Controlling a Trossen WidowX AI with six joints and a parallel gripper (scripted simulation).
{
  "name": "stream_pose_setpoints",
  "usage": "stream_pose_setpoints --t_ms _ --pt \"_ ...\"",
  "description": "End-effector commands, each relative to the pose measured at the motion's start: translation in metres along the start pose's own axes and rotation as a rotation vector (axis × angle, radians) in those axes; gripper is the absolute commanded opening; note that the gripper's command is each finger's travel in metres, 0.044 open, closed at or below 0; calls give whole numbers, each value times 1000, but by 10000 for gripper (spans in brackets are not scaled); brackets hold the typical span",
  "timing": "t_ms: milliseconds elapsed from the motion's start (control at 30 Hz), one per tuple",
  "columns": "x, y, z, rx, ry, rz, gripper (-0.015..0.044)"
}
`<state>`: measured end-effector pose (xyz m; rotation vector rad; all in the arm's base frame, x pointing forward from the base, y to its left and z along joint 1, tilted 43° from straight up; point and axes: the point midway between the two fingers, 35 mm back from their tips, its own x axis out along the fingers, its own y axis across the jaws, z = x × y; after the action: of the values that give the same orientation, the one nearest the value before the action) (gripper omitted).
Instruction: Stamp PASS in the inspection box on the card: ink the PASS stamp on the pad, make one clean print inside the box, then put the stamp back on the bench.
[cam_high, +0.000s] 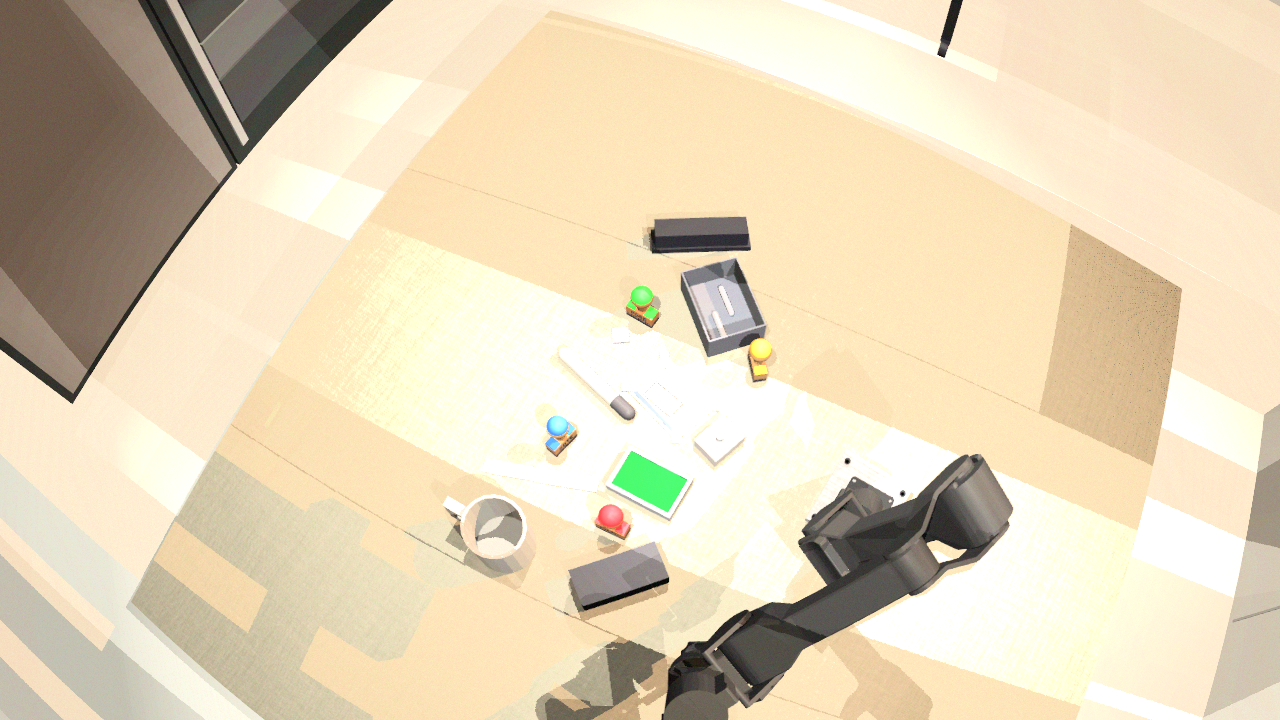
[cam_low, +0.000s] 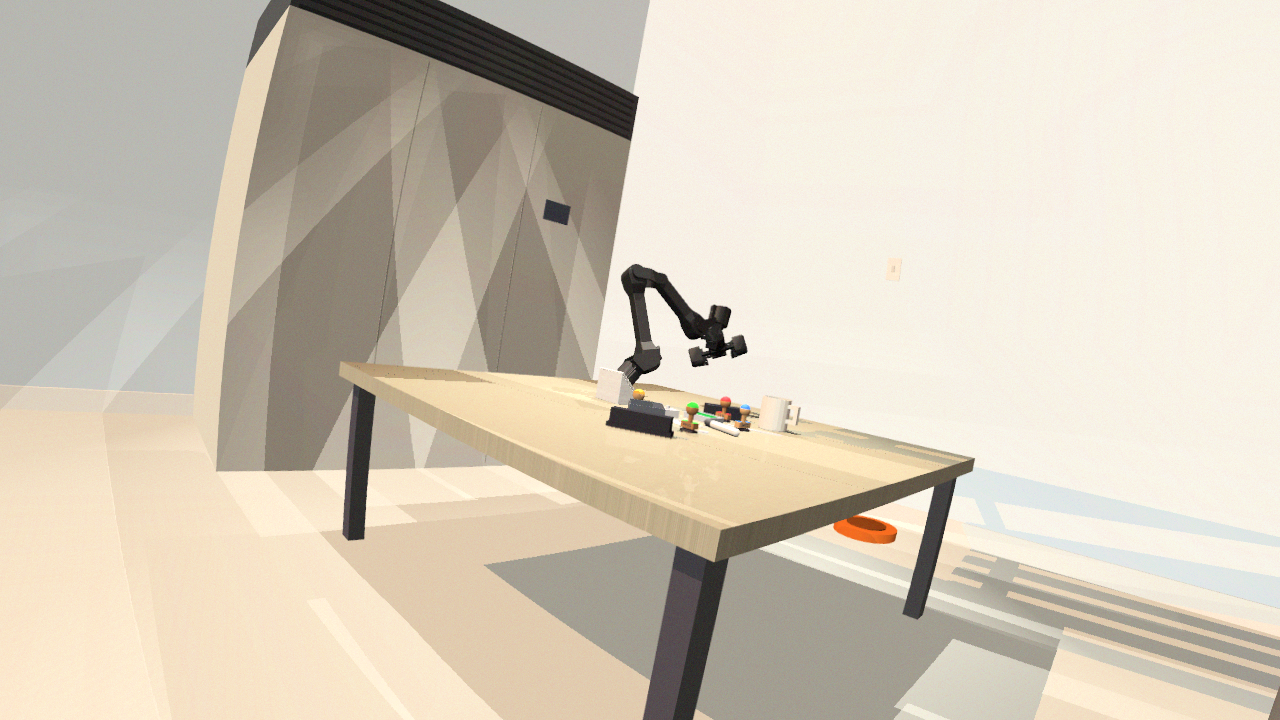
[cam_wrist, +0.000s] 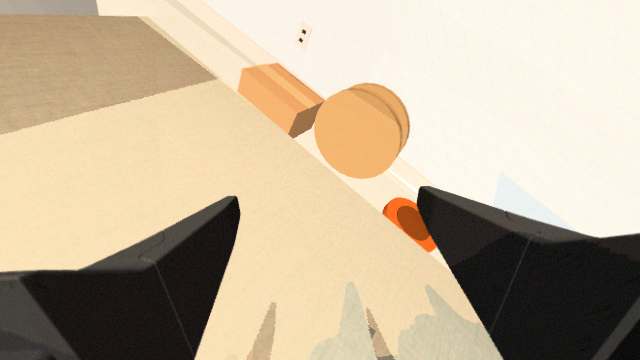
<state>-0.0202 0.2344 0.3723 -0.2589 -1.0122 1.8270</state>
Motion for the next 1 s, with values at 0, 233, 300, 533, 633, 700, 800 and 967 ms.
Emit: stream_pose_setpoints --t_ms 0,233,300,533,633,700,800,967 --pt "0 -1 -1 0 4 -2 374" --pt "-7 -47 -54 26 222 -94 226" --pt "-15 -65 -77 39 311 -133 226" --pt "-69 -125 -151 102 610 -270 226" --pt "-103 -147 -180 137 733 -329 226" --pt "-129 -159 -197 164 813 -369 226" --pt "-173 -174 -221 209 930 -429 226" --pt "-248 -184 -253 350 1093 -522 226"
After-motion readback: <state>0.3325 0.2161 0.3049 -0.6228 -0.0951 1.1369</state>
